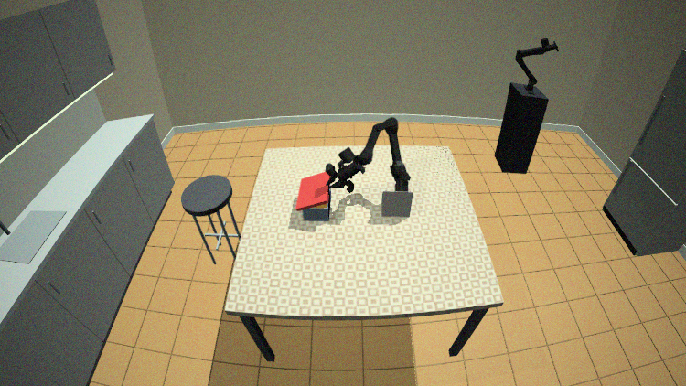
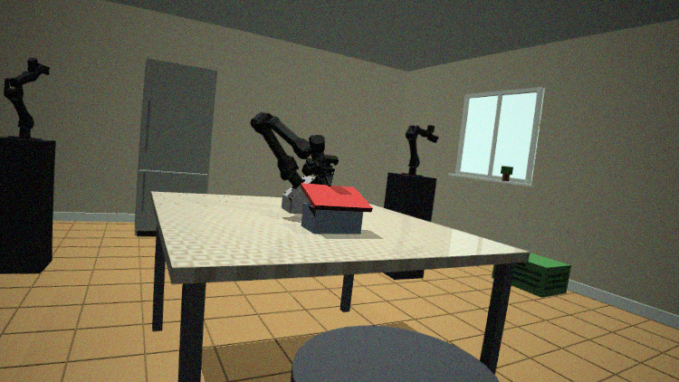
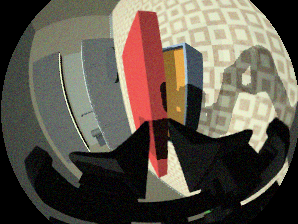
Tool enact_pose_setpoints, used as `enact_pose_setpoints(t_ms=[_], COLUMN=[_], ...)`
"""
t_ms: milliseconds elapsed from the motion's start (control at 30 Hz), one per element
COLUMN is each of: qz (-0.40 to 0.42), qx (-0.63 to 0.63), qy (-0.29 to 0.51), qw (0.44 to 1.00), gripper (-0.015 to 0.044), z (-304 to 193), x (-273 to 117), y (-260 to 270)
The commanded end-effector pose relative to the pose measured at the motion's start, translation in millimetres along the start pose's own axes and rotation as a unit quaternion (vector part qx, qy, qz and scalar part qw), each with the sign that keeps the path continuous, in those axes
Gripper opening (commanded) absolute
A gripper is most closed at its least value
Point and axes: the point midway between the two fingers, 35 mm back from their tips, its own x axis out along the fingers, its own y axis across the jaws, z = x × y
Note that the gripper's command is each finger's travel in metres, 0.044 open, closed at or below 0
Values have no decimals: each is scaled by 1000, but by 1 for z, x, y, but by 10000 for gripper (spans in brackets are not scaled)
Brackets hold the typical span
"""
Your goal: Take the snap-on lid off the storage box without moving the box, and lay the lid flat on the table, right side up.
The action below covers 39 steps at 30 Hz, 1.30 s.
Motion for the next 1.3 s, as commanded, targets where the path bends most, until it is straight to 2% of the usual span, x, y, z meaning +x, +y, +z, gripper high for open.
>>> enact_pose_setpoints(t_ms=[0,1267], qz=[7,7], qx=[7,8], qy=[-2,-1], qw=[1000,1000], gripper=[0,0], z=[2,2], x=[-4,-37], y=[9,47])
